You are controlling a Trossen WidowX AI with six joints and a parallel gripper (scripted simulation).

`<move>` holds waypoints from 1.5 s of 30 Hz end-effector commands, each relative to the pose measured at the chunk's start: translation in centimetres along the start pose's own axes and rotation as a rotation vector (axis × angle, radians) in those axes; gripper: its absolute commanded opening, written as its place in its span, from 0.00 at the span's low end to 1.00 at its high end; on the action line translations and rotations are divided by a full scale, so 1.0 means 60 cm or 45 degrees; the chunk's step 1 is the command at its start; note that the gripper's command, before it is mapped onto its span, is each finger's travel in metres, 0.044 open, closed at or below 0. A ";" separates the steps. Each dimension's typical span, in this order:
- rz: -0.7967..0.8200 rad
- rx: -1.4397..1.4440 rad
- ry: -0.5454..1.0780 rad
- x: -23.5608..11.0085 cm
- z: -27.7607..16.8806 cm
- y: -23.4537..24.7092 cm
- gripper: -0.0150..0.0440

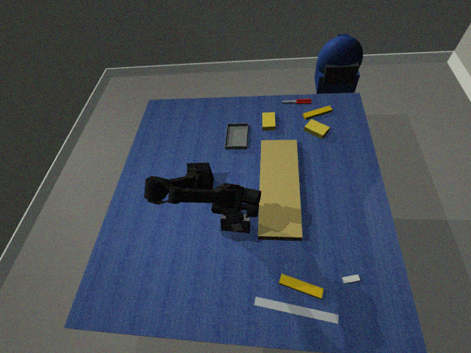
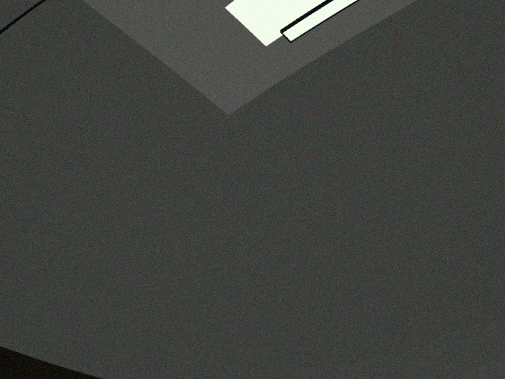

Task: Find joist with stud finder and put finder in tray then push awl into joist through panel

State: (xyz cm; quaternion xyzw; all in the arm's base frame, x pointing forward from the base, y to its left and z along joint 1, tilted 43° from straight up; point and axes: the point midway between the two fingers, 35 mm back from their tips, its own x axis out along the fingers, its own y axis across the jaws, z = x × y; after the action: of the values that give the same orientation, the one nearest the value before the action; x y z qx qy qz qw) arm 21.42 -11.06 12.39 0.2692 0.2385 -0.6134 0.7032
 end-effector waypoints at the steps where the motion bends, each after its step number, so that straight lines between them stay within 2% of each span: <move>1: 0.010 0.009 -0.006 -0.015 0.004 0.004 0.25; 21: 0.011 0.008 -0.012 -0.061 0.011 0.000 0.25; 45: -0.004 0.000 0.154 -0.053 0.013 -0.003 0.25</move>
State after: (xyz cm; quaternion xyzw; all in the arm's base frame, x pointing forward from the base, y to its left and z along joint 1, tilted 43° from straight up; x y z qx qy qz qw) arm 20.70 -9.19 14.86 0.2970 0.2767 -0.6024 0.6873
